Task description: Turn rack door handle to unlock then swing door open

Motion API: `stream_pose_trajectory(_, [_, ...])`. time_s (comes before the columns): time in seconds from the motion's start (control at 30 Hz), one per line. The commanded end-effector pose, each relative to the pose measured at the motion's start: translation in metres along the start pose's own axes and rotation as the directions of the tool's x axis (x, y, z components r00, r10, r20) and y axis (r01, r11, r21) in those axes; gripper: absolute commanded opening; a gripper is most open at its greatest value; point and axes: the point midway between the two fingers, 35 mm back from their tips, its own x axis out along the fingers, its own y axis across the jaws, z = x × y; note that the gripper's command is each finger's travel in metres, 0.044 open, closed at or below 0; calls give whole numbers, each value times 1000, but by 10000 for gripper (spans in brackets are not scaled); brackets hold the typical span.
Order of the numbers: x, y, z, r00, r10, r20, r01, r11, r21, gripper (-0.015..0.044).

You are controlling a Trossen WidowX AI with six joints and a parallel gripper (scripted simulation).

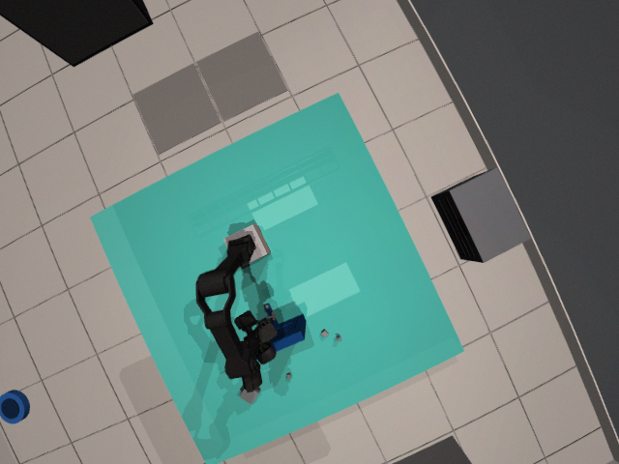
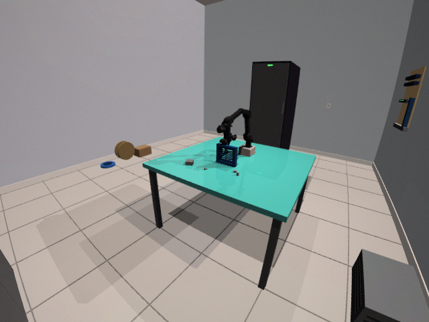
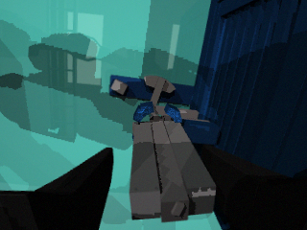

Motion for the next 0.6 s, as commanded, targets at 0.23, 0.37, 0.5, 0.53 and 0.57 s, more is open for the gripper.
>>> stream_pose_trajectory(0.23, [0, -2, 2, 1000, -6, 4, 6, 999, -40, 256])
stream_pose_trajectory(0.37, [0, -2, 2, 1000, -6, 4, 6, 999, -40, 230])
stream_pose_trajectory(0.5, [0, -2, 2, 1000, -6, 4, 6, 999, -40, 203])
stream_pose_trajectory(0.53, [0, -2, 2, 1000, -6, 4, 6, 999, -40, 196])
stream_pose_trajectory(0.57, [0, -2, 2, 1000, -6, 4, 6, 999, -40, 190])
